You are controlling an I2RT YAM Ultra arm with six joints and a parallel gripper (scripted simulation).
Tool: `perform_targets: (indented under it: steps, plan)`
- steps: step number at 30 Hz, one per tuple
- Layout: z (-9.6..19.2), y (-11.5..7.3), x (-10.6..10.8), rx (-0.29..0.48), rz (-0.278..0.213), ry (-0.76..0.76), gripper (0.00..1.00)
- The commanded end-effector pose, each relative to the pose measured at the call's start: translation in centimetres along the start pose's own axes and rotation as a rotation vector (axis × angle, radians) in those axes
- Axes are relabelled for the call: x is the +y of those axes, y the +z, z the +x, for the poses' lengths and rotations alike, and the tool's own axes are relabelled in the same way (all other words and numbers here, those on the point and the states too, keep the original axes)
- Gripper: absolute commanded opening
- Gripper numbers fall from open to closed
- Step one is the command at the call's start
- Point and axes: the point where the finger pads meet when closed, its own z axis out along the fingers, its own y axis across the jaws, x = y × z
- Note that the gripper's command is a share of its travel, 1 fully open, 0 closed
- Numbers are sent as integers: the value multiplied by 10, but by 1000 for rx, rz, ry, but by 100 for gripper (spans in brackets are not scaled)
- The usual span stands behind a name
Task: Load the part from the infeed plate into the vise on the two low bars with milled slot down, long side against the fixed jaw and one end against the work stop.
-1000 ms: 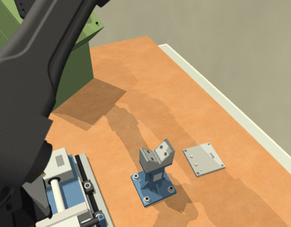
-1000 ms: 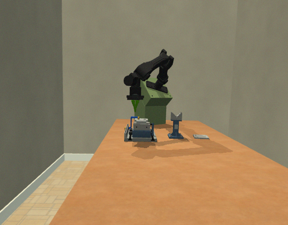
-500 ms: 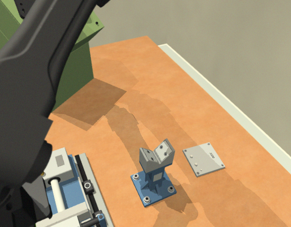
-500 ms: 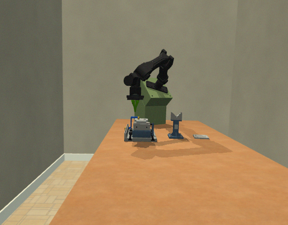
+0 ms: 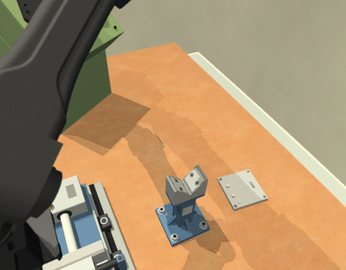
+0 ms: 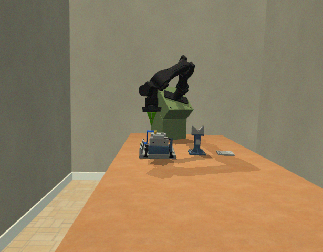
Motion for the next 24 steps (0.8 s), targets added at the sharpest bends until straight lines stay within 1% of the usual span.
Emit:
perform_targets:
  steps: [1, 5, 8, 10, 12, 15, 18, 22, 23, 24]
  plan:
    - [-3, -10, -12, -24, 24, 13, 0]
    - [0, -7, -13, -19, 22, 18, 0]
    - [7, -1, -15, -3, 18, 32, 0]
    - [5, 0, -16, -6, 20, 29, 0]
    - [3, 0, -12, -11, 21, 21, 0]
    - [4, 8, -6, -2, 10, 17, 0]
    - [6, 13, -11, 1, 12, 24, 0]
    - [7, 13, -13, -2, 18, 29, 0]
    - [-13, -1, -10, -46, 37, -8, 0]
    - [-11, 5, -9, -38, 31, -5, 0]
